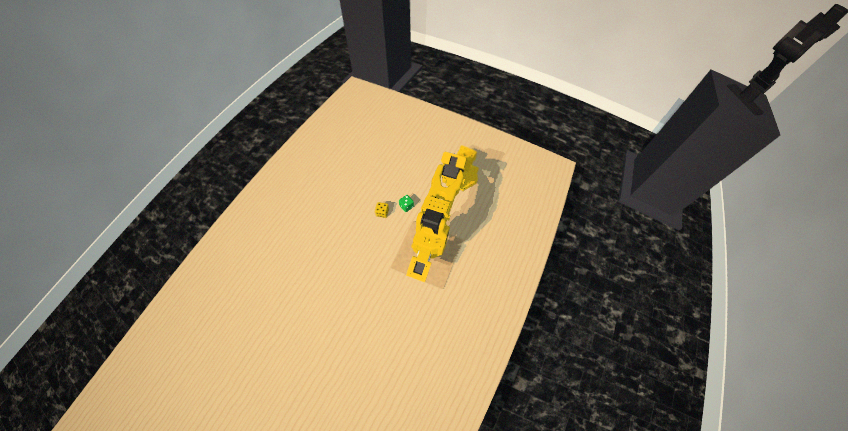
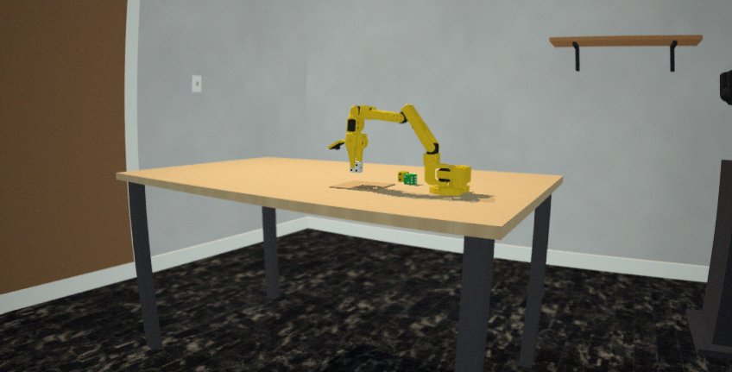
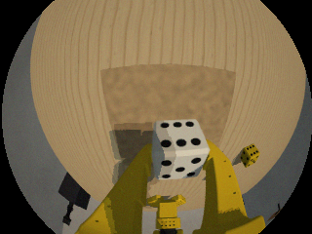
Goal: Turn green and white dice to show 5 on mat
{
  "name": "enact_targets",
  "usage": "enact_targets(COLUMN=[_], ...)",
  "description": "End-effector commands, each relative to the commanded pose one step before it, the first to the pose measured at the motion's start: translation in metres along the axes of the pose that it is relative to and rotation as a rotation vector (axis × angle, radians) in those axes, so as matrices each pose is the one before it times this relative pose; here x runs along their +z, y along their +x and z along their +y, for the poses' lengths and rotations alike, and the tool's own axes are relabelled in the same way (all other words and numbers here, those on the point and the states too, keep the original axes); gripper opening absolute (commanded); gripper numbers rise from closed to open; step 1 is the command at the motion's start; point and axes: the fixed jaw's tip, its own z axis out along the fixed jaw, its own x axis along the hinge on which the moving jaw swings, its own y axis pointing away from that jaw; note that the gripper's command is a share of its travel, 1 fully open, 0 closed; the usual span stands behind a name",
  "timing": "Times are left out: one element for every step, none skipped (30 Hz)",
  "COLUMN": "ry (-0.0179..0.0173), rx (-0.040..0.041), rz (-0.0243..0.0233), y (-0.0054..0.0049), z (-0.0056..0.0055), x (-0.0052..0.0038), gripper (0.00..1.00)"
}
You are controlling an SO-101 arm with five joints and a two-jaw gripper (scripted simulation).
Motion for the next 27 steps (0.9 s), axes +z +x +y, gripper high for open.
enact_targets(ry=[-0.00184,0.0,0.0,0.0,0.0,0.0,0.0,0.0,0.0,0.0,0.00003,0.00003,0.00003,0.00006,0.00006,0.00006,0.00006,0.00003,0.00006,0.00003,0.0,0.00003,0.0,0.0,0.0,-0.00001,0.0], rx=[-0.00102,0.0,0.0,0.0,0.0,0.0,0.0,0.0,-0.00002,0.00003,0.0,0.00006,0.00003,0.00006,0.00006,0.00009,0.00006,0.00006,0.00003,0.00006,0.0,0.00003,0.0,0.0,0.0,0.0,0.0], rz=[-0.04862,0.0,0.0,0.0,0.0,0.0,0.0,0.0,0.00005,0.00031,0.00079,0.00126,0.00176,0.0021,0.00239,0.00248,0.00236,0.00214,0.00176,0.00126,0.00075,0.00035,0.00006,0.0,0.0,0.00004,0.00031], y=[-0.00528,0.0,0.0,0.0,0.0,0.0,0.0,0.0,0.0,0.00001,0.00002,0.00003,0.00004,0.00005,0.00005,0.00006,0.00005,0.00005,0.00004,0.00003,0.00002,0.00001,0.0,0.0,0.0,0.0,0.0], z=[-0.00167,0.0,0.0,0.0,0.0,0.0,0.0,0.0,0.0,0.0,0.0,-0.00001,0.0,0.0,0.0,0.0,0.0,-0.00001,0.0,0.0,0.0,0.0,0.0,0.0,0.0,0.0,0.0], x=[-0.010043,0.0,0.0,0.0,0.0,0.0,0.0,0.0,0.000016,0.000096,0.00024,0.000389,0.000533,0.000653,0.000737,0.00076,0.000731,0.000659,0.000533,0.000395,0.000234,0.000102,0.000018,0.0,0.0,0.000018,0.000096], gripper=[0.0,0.0,0.0,0.0,0.0,0.0,0.0,0.0,0.0,0.0,0.0,0.0,0.0,0.0,0.0,0.0,0.0,0.0,0.0,0.0,0.0,0.0,0.0,0.0,0.0,0.0,0.0])
